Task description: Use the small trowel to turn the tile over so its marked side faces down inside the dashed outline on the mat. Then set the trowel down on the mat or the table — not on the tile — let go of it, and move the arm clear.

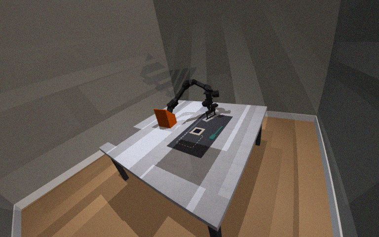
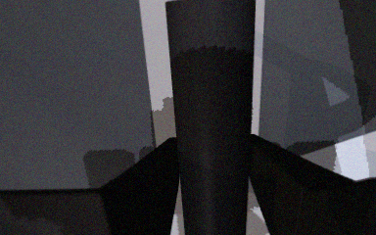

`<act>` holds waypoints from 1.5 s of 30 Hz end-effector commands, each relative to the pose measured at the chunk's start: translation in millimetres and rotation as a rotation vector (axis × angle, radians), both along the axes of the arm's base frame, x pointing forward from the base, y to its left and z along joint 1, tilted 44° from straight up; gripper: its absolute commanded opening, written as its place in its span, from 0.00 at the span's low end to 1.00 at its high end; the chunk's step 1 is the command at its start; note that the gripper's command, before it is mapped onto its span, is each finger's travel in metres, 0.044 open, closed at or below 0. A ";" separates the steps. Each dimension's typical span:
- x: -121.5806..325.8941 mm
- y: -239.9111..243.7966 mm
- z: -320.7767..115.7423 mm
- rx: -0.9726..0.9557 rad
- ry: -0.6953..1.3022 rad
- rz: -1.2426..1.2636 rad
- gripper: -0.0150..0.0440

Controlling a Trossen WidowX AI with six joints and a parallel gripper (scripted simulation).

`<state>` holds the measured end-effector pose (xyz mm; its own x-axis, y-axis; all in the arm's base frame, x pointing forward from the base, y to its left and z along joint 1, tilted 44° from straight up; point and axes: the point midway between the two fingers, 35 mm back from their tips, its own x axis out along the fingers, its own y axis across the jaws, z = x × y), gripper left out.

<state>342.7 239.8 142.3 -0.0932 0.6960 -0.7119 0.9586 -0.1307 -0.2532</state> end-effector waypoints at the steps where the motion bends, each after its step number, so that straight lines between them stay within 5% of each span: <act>1: -0.1 -0.1 -0.7 -0.006 0.039 -0.038 0.47; 3: -0.1 -0.1 -0.7 -0.006 0.039 -0.038 0.47; 9: -0.1 -0.1 -0.7 -0.006 0.039 -0.038 0.71; 45: 4.2 -40.9 35.9 -0.015 0.015 -0.031 0.76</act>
<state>347.0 200.0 177.4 -0.0865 0.6924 -0.7163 0.9420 -0.1772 -0.2851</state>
